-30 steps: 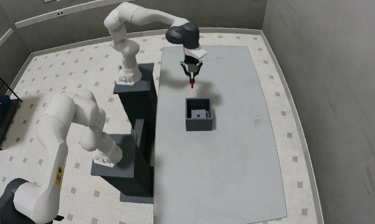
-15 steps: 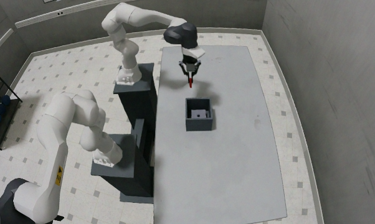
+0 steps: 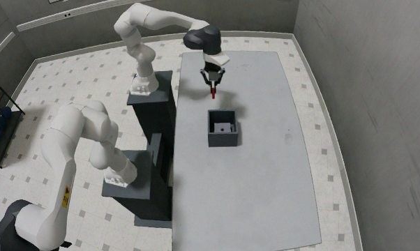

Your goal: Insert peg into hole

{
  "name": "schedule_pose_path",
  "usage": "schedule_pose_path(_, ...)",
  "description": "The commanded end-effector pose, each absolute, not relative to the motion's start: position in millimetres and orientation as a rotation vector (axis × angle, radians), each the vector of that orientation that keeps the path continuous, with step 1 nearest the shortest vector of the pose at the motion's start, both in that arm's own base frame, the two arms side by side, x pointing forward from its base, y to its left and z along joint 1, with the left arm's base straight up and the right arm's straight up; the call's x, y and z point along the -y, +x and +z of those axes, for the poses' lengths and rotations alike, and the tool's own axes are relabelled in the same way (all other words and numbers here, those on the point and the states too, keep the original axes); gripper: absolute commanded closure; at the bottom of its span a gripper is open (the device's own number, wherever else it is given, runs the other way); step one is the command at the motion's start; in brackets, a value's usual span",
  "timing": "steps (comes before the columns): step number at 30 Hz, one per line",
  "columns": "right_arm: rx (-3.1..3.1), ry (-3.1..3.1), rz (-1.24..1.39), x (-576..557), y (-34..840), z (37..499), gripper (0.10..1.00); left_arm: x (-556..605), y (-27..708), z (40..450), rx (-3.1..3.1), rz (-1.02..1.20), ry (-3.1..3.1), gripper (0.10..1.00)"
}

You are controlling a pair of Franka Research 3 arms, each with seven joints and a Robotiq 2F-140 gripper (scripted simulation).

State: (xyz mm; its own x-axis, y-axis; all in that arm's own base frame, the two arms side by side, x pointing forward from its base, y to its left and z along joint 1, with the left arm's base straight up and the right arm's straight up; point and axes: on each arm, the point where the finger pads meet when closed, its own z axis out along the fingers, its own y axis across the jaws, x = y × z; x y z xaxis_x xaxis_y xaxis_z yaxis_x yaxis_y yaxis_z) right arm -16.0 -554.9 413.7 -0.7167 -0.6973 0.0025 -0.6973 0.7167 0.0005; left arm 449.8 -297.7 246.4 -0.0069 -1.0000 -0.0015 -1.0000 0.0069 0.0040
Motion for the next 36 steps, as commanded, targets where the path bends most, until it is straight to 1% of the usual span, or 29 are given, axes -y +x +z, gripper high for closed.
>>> schedule_pose_path(1,2.908,1.181,0.001,555.0,-16.1,413.9,0.098,306.0,452.7,248.1,2.236,-0.003,2.206,0.999)
schedule_pose_path(10,2.908,1.181,0.001,555.0,-16.1,413.9,0.098,393.0,473.3,253.9,2.262,-0.009,2.18,0.999)
schedule_pose_path(18,2.908,1.181,0.001,555.0,-16.1,413.9,0.098,438.9,486.6,248.4,2.236,-0.001,2.206,0.999)
schedule_pose_path(36,2.908,1.181,0.001,555.0,-16.1,413.9,0.098,446.4,489.0,246.5,2.229,0.0,2.214,0.999)
